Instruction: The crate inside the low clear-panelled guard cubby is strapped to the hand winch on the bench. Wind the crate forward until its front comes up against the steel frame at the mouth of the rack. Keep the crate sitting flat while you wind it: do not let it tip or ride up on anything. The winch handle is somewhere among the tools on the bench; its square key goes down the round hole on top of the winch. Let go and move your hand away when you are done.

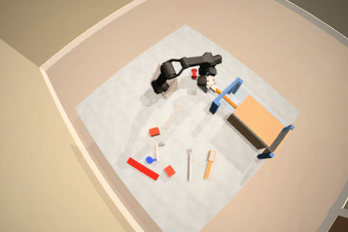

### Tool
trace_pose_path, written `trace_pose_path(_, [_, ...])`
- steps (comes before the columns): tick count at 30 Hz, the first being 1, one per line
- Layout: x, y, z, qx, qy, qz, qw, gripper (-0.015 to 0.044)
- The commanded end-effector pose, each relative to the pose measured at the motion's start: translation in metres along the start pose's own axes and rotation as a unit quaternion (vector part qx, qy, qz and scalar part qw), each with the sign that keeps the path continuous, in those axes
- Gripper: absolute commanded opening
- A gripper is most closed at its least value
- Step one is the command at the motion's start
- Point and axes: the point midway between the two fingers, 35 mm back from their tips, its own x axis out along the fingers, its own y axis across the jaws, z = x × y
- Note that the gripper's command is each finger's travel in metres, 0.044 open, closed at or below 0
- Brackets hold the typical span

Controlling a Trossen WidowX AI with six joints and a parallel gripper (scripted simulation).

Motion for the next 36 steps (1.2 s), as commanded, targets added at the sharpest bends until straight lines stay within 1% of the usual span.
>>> trace_pose_path(1, [0.004, 0.0003, -0.0002, -0.006, 0.005, 0.001, 1.0, 0.0])
trace_pose_path(16, [0.004, 0.0041, -0.0002, 0.035, 0.003, 0.003, 0.999, 0.0])
trace_pose_path(24, [0.0039, 0.0041, -0.0002, 0.036, 0.003, 0.004, 0.999, 0.0])
trace_pose_path(29, [0.0039, -0.0002, -0.0002, -0.009, 0.005, 0.001, 1.0, 0.0])
trace_pose_path(36, [0.0043, -0.0004, -0.0004, -0.014, 0.005, 0.001, 1.0, 0.0])
